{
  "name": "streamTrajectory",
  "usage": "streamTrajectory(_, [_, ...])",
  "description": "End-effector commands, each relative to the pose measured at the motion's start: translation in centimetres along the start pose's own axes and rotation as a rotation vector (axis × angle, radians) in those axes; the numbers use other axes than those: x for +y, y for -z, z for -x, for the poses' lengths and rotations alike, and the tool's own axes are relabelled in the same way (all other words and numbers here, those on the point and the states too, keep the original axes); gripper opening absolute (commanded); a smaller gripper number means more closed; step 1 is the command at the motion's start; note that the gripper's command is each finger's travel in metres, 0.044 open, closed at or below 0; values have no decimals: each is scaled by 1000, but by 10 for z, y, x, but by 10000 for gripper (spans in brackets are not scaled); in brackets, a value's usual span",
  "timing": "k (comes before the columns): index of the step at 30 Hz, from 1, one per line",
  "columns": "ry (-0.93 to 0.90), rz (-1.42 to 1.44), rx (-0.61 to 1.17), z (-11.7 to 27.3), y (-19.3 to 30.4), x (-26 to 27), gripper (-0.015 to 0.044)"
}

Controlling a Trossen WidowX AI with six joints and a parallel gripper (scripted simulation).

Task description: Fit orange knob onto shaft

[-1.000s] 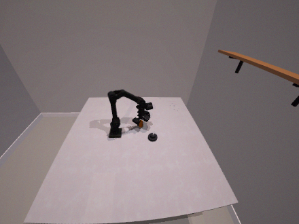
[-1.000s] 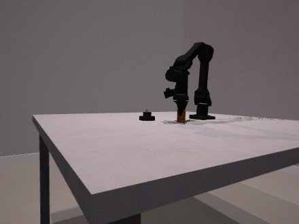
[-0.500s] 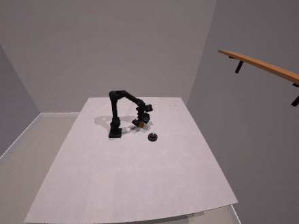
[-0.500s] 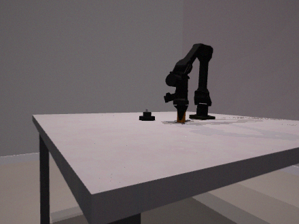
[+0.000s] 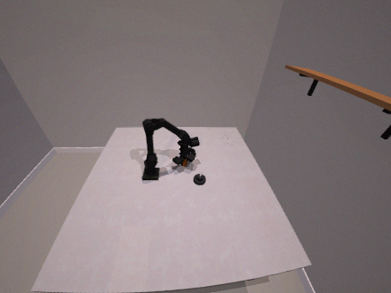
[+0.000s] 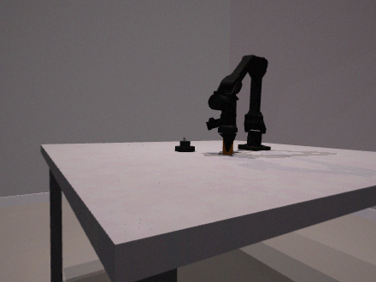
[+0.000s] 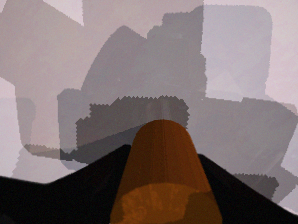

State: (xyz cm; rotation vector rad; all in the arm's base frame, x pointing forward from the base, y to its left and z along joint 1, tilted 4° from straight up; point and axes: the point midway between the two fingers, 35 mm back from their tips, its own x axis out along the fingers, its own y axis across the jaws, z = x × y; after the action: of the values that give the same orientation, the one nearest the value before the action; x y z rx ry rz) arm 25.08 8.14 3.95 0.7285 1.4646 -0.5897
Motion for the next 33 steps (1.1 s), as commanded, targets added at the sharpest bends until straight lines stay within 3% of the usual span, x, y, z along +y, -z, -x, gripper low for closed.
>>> streamTrajectory(1, [3, -5, -3, -1, 0, -1, 105])
streamTrajectory(5, [-79, 5, -5, 13, 1, 15, 0])
streamTrajectory(33, [3, -5, -4, 139, 0, 0, 0])
